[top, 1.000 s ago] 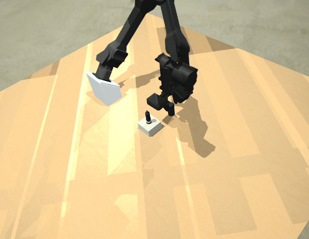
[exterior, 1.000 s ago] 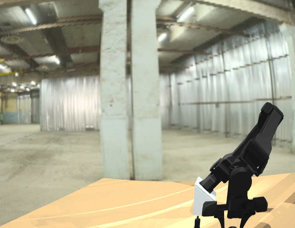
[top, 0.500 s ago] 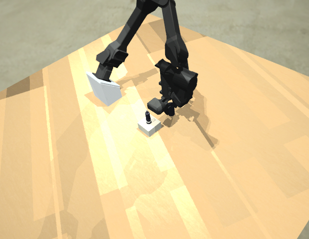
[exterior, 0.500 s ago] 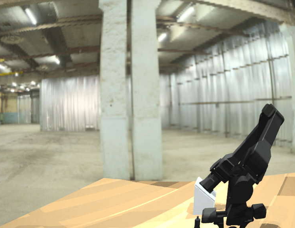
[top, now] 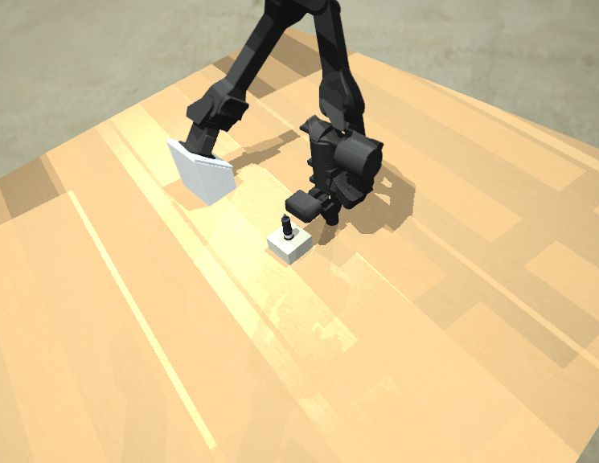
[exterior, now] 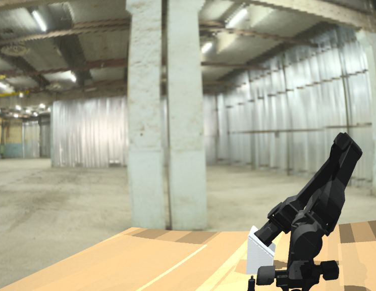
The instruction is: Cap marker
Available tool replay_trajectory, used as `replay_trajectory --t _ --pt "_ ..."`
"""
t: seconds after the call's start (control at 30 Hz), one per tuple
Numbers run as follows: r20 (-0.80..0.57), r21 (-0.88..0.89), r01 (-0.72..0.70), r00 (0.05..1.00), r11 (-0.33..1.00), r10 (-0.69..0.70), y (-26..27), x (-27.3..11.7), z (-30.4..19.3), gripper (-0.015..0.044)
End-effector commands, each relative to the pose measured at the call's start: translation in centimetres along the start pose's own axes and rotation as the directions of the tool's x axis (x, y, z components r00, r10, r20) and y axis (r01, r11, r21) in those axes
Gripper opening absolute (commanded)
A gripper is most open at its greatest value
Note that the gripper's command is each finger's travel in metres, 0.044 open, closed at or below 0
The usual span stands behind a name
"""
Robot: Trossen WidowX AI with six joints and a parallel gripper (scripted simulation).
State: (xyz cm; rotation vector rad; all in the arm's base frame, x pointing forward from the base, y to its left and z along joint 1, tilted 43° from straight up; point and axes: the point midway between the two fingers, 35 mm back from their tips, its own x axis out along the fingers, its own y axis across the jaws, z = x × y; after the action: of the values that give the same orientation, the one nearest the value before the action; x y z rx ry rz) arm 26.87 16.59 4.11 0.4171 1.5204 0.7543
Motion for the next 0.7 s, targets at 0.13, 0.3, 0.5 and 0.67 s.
replay_trajectory --t 0.13,0.3,0.5,0.67 --pt "0.015 0.012 0.004 1.0 1.0 -0.005 -0.1 -1.5 0.5 0.0" --pt "0.009 0.008 0.004 1.0 1.0 -0.004 -0.1 -2.6 0.4 0.0" --pt "0.003 0.004 0.002 1.0 1.0 -0.002 -0.1 -4.1 0.2 0.0" --pt "-0.003 0.0 -0.001 1.0 1.0 0.001 -0.1 -5.4 0.0 0.0"
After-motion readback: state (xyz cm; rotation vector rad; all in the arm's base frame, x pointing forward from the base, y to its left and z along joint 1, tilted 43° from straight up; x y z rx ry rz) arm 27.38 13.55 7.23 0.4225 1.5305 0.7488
